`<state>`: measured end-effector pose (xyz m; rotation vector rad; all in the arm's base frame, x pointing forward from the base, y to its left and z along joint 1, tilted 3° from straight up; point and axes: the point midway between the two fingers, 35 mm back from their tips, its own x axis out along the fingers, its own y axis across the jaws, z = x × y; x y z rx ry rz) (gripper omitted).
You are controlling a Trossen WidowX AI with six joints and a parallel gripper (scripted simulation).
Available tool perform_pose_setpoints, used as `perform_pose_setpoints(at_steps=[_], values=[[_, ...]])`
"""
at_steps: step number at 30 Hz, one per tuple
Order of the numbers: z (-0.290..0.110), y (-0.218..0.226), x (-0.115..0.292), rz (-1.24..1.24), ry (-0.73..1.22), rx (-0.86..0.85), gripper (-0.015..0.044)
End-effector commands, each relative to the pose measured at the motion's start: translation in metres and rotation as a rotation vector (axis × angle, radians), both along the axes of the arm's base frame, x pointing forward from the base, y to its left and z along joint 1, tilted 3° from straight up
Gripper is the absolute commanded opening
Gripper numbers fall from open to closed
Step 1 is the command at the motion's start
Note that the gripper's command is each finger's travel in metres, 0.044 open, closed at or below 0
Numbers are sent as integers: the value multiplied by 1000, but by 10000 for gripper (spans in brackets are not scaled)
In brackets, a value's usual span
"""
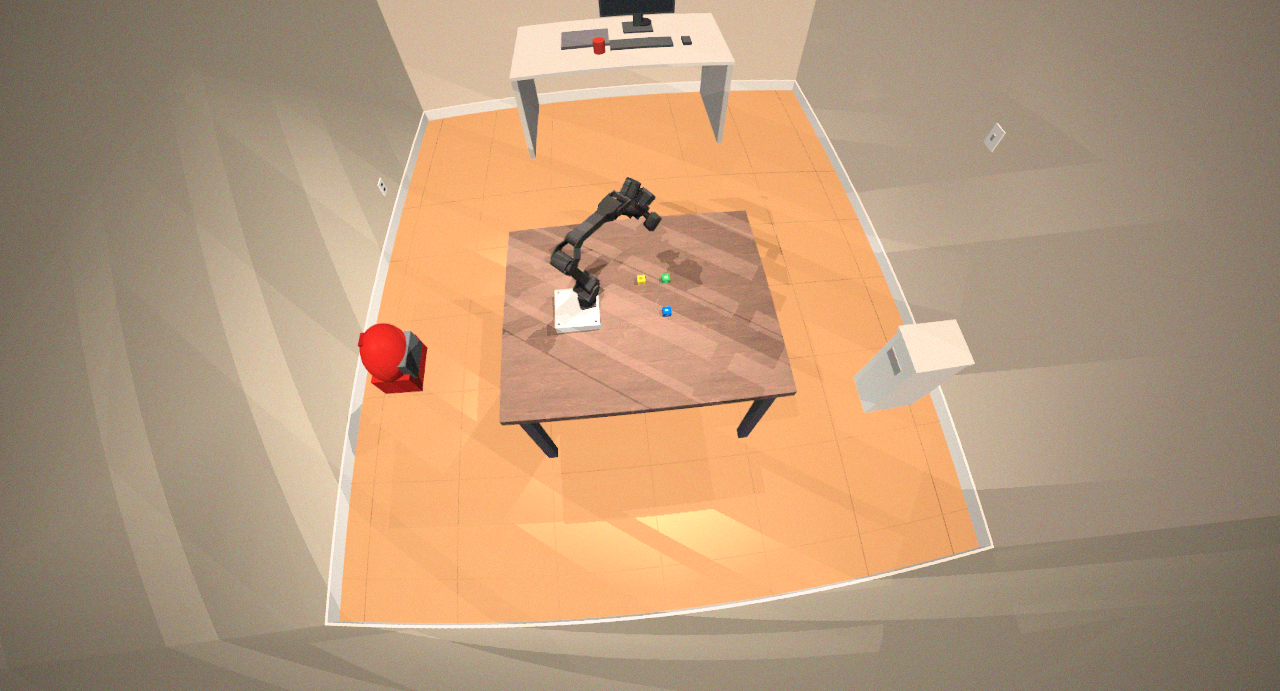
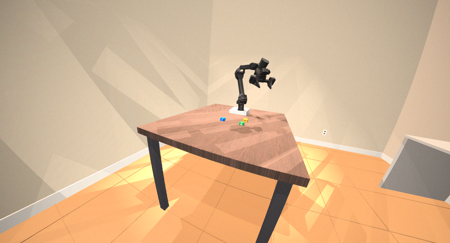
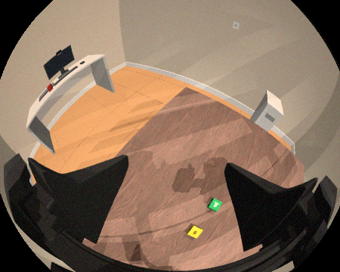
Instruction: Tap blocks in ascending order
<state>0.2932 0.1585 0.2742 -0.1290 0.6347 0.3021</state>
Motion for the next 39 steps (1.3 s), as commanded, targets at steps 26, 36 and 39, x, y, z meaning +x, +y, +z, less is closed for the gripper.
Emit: perform_pose_setpoints(at_steps=[26, 36, 39], values=[[-140, -95, -62, -508, 870, -36, 400], [-140, -95, -62, -508, 870, -36, 400], [-136, -100, -43, -519, 863, -32, 400]])
